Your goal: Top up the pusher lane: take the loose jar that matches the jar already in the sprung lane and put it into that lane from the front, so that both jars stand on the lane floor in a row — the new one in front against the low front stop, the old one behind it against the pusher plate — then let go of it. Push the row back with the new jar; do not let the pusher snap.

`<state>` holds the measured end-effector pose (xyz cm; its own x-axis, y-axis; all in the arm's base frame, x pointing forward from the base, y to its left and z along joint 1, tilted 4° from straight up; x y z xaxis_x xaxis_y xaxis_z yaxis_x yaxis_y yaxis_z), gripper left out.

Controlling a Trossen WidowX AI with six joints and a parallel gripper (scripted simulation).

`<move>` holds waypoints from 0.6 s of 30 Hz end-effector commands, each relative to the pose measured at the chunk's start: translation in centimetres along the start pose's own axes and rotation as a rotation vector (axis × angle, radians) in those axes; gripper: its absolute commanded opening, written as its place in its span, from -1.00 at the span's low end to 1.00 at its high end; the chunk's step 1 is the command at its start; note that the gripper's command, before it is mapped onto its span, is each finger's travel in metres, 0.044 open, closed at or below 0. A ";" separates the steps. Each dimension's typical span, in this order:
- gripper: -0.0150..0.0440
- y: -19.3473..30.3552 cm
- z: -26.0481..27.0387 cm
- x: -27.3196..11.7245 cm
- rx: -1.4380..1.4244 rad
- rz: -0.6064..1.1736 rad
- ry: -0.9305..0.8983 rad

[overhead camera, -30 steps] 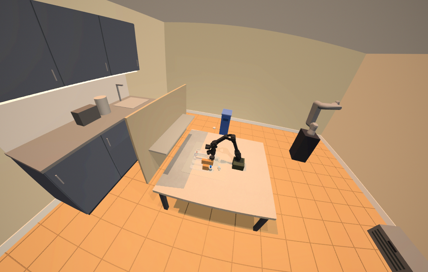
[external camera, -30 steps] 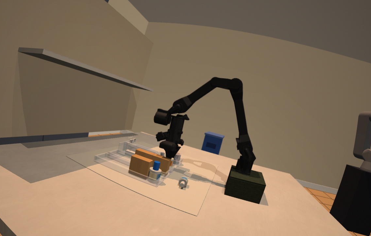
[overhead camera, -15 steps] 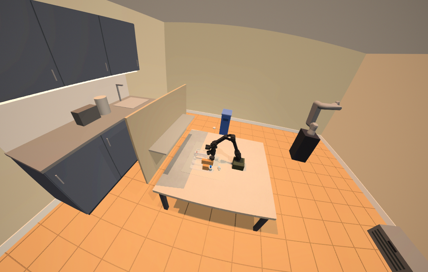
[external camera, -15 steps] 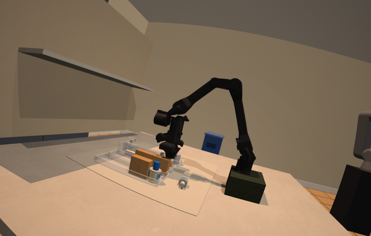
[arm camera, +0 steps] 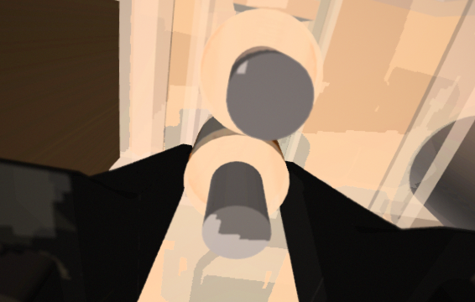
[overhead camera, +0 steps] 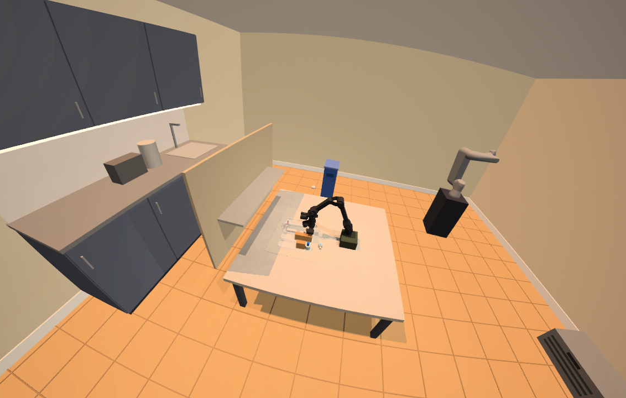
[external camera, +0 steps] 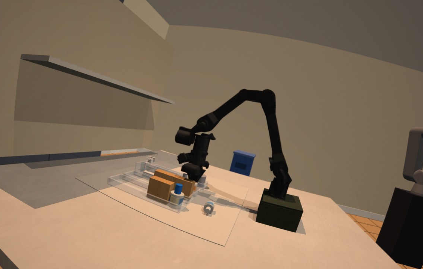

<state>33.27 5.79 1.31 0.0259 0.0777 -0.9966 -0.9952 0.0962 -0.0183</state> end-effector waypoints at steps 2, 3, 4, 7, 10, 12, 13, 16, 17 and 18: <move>-0.49 -0.4 0.1 0.1 0.002 -0.018 -0.003; -0.49 -0.3 0.1 0.1 0.002 -0.018 -0.003; -0.49 -0.3 0.1 0.1 0.002 -0.018 -0.003; -0.49 -0.3 0.0 0.1 0.002 -0.018 -0.003; -0.49 -0.2 0.0 0.1 0.002 -0.018 -0.003; -0.49 -0.2 0.0 0.1 0.002 -0.018 -0.003; -0.49 -0.2 0.0 0.1 0.002 -0.018 -0.003; -0.49 -0.1 0.0 0.1 0.002 -0.018 -0.002; -0.49 -0.1 0.0 0.1 0.002 -0.018 -0.002; -0.49 -0.1 0.0 0.1 0.002 -0.018 -0.002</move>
<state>33.11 5.77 1.17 0.0302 0.0783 -0.9965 -0.9951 0.0964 -0.0226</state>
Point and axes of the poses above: the point midway between the two fingers, 35 mm back from their tips, its own x axis out along the fingers, its own z axis across the jaws, y = z × x, the point moved 2 cm from there along -x, back along the fingers, and after that the axes turned 14 degrees about x, right-handed, at the moved point
